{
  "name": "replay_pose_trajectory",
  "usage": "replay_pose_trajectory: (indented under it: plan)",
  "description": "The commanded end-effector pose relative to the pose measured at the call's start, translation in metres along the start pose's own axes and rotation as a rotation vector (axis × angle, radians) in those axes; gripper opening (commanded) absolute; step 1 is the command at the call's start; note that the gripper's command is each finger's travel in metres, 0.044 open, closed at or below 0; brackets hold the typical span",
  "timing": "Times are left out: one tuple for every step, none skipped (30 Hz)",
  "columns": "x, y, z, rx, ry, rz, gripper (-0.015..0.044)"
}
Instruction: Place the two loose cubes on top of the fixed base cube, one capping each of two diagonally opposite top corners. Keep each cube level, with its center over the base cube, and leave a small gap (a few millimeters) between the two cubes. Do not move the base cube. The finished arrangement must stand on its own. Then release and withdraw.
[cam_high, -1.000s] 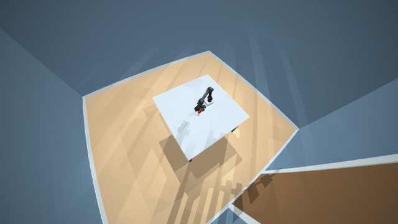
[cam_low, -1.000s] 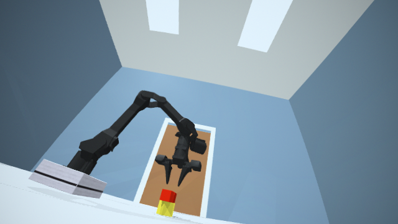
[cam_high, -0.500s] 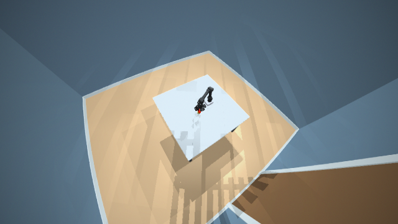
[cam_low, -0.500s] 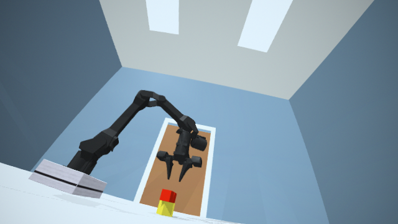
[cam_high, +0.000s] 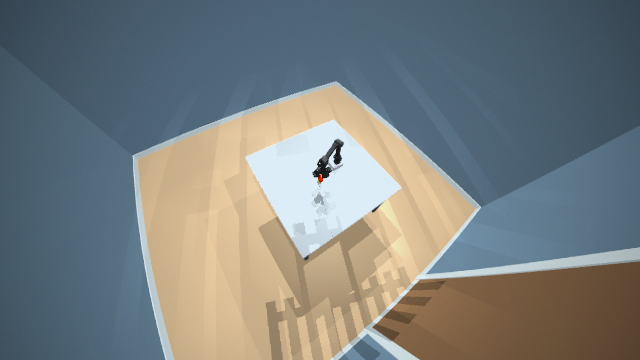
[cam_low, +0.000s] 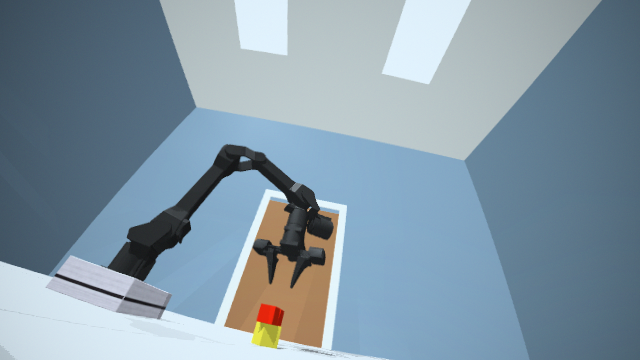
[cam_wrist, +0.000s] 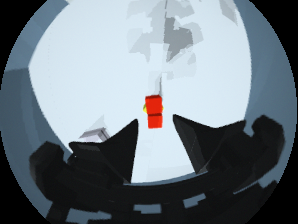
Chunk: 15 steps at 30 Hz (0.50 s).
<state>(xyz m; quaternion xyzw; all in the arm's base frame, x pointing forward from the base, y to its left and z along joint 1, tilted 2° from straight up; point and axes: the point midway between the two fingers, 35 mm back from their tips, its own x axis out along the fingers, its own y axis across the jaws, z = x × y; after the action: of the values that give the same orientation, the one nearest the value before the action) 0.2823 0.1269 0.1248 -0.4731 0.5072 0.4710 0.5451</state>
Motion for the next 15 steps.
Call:
replay_pose_trajectory:
  plan:
    - [0.000, 0.001, 0.002, 0.000, 0.000, 0.000, 0.0336]
    - [0.000, 0.004, 0.007, 0.000, -0.001, 0.001, 0.0362]
    - [0.000, 0.010, 0.017, 0.000, -0.002, 0.001, 0.0389]
    - [-0.001, 0.018, 0.028, 0.000, -0.003, 0.002, 0.0400]
    - [-0.001, 0.026, 0.039, 0.000, -0.004, 0.003, 0.0400]
    - [-0.001, 0.035, 0.050, 0.000, -0.005, 0.004, 0.0400]
    - [-0.002, 0.045, 0.061, 0.000, -0.006, 0.005, 0.0400]
    - [-0.002, 0.055, 0.071, 0.000, -0.008, 0.006, 0.0400]
    - [-0.003, 0.062, 0.078, 0.000, -0.008, 0.007, 0.0400]
    - [-0.003, 0.067, 0.082, 0.000, -0.009, 0.007, 0.0400]
    - [-0.003, 0.069, 0.084, 0.000, -0.009, 0.007, 0.0400]
    - [-0.003, 0.069, 0.084, 0.000, -0.009, 0.007, 0.0400]
    - [-0.003, 0.069, 0.084, 0.000, -0.009, 0.007, 0.0400]
    - [-0.003, 0.069, 0.084, 0.000, -0.009, 0.007, 0.0400]
    - [-0.003, 0.069, 0.084, 0.000, -0.009, 0.007, 0.0400]
